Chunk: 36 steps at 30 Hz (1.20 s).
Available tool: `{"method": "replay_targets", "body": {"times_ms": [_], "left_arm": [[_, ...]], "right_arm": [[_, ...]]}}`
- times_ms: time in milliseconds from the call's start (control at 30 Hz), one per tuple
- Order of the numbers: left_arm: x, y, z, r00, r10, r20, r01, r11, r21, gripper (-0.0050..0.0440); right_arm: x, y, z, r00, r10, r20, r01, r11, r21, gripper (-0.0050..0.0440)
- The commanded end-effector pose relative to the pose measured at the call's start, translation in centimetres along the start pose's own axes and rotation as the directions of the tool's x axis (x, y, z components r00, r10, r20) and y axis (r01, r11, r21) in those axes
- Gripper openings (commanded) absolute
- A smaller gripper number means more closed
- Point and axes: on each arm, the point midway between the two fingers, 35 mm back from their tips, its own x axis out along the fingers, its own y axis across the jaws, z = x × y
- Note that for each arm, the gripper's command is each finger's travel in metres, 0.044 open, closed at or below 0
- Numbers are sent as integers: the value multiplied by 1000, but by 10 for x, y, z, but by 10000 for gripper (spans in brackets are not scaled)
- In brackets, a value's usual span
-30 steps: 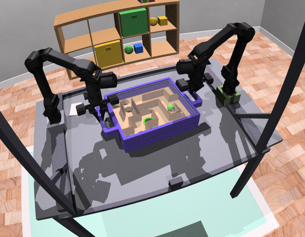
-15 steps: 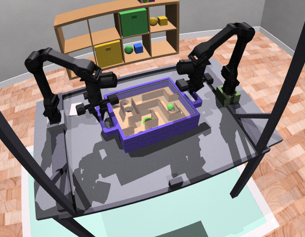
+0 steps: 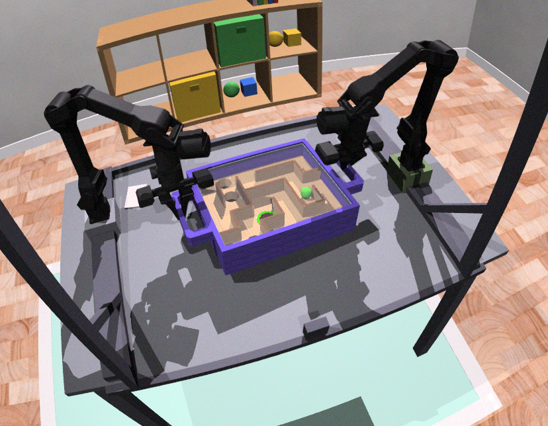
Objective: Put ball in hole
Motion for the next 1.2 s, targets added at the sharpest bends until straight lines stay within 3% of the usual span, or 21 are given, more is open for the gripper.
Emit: {"method": "replay_targets", "body": {"times_ms": [0, 1167], "left_arm": [[-15, -2, -13, 998, -31, -47, 32, 999, 18, -50], [-14, -1, -13, 999, -34, -40, 34, 999, 19, -50]], "right_arm": [[-10, 7, 4, 999, 39, 7, -39, 999, 4, -50], [-12, 8, 4, 999, 33, 16, -33, 999, 4, -50]]}}
